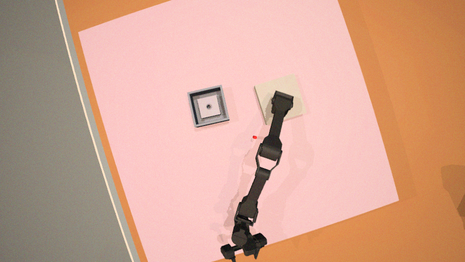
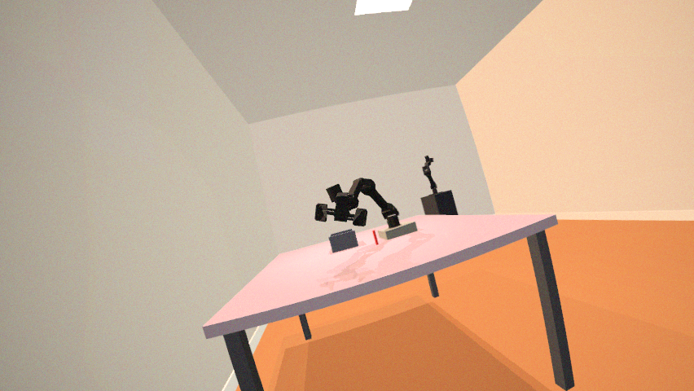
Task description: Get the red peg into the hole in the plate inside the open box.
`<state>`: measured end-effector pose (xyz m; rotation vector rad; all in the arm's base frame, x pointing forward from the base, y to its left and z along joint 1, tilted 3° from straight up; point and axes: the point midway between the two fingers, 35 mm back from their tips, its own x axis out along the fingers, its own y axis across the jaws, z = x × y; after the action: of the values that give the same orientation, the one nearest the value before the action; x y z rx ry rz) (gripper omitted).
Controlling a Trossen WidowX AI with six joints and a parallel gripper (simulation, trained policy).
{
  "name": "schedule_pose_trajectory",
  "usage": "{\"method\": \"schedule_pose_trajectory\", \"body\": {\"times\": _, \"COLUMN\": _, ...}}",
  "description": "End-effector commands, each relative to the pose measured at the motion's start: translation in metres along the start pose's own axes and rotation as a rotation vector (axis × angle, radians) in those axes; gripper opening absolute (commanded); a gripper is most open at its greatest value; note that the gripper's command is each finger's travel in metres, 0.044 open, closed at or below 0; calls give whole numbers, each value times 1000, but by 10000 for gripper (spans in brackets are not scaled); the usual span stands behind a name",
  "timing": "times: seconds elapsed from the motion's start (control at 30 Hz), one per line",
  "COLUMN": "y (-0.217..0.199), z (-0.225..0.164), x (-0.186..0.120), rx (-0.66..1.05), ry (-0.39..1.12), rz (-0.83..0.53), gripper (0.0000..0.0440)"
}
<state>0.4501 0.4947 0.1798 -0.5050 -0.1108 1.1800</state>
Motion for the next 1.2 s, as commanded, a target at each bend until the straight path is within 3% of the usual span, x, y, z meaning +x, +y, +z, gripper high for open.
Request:
{"method": "schedule_pose_trajectory", "body": {"times": 0.0, "y": -16, "z": 26, "x": -30, "rx": 72, "ry": 50, "rz": -16, "gripper": 440}}
{"method": "schedule_pose_trajectory", "body": {"times": 0.17, "y": -27, "z": 54, "x": -69, "rx": 180, "ry": 106, "rz": -38, "gripper": 440}}
{"method": "schedule_pose_trajectory", "body": {"times": 0.33, "y": -24, "z": 57, "x": -105, "rx": 323, "ry": 197, "rz": -49, "gripper": 440}}
{"method": "schedule_pose_trajectory", "body": {"times": 1.17, "y": 43, "z": -22, "x": -231, "rx": 996, "ry": 720, "rz": -192, "gripper": 440}}
